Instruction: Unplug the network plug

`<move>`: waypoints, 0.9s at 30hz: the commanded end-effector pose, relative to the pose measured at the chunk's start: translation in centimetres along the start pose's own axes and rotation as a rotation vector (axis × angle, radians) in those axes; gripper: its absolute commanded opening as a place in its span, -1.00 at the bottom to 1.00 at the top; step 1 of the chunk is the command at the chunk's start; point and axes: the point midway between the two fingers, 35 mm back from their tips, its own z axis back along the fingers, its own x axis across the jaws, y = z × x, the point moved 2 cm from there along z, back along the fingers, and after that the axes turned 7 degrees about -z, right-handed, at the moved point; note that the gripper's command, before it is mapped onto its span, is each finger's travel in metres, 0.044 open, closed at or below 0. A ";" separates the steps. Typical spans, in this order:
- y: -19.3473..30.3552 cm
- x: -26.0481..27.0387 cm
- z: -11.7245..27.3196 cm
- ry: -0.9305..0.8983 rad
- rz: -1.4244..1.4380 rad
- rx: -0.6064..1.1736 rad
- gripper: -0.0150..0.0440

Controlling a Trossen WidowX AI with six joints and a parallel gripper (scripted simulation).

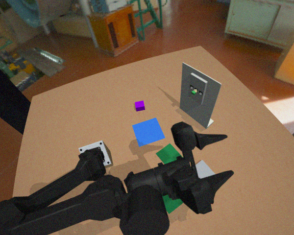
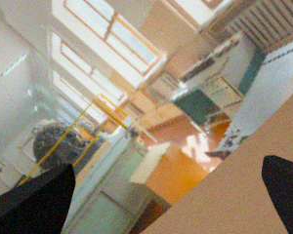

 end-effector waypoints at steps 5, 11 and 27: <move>3.5 0.6 -0.9 -0.046 -0.104 0.079 0.42; 9.5 1.7 -1.6 -0.107 -0.289 0.226 0.04; 23.5 4.3 2.3 -0.136 -0.766 0.652 0.04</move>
